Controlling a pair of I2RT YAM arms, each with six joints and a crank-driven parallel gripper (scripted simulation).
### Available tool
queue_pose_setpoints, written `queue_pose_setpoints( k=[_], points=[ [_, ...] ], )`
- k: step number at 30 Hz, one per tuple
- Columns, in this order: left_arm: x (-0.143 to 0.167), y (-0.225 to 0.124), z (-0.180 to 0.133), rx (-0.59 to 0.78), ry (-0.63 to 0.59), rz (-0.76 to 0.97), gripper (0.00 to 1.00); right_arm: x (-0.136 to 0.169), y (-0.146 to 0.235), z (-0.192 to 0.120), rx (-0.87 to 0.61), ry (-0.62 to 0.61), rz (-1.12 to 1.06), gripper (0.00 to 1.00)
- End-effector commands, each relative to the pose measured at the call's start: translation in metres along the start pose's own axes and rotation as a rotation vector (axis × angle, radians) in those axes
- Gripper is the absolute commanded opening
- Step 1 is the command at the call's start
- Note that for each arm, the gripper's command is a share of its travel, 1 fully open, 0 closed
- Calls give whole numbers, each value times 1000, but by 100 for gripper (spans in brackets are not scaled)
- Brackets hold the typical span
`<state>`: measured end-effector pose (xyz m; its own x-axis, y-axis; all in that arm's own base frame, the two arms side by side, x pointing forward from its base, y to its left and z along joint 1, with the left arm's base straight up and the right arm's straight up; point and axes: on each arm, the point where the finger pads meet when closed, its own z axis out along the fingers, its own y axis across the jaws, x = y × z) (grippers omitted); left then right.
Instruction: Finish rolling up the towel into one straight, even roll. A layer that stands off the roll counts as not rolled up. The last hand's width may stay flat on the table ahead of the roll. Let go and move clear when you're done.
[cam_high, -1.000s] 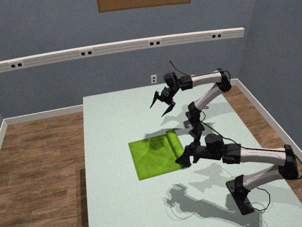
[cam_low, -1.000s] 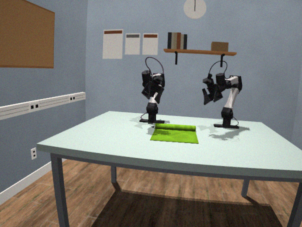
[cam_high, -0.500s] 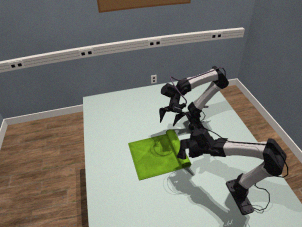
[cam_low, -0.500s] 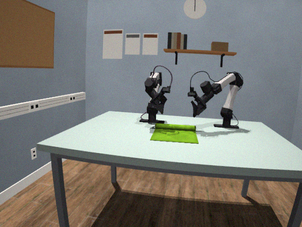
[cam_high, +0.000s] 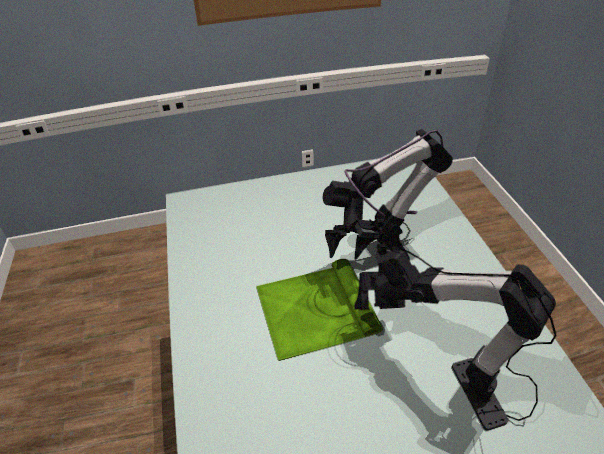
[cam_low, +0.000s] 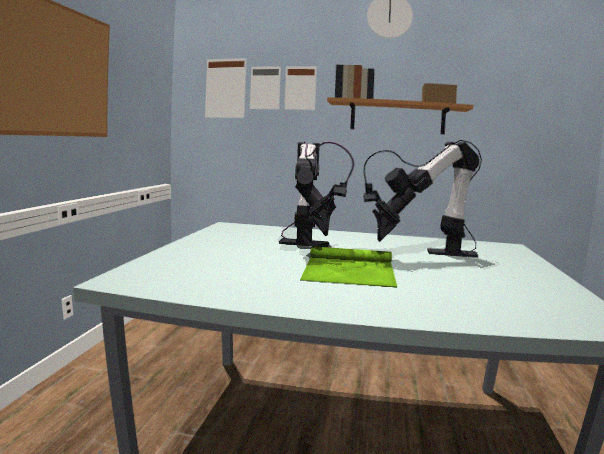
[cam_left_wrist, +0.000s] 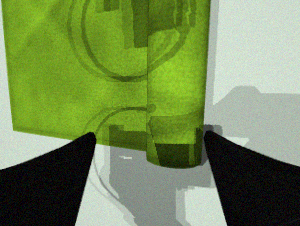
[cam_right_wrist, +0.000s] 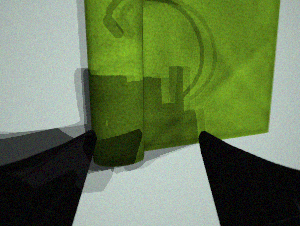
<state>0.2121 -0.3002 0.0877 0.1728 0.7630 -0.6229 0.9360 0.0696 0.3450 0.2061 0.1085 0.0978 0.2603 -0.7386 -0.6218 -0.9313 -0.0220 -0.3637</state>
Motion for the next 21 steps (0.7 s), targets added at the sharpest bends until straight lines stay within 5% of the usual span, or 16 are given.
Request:
queue_pose_setpoints(
  k=[1, 21],
  points=[
    [1, -3, 3, 22, 16, 21, 98, 6, 9, 2, -29, 26, 2, 98],
    [30, -19, 35, 22, 16, 21, 98, 6, 9, 2, -29, 26, 2, 98]
  ],
)
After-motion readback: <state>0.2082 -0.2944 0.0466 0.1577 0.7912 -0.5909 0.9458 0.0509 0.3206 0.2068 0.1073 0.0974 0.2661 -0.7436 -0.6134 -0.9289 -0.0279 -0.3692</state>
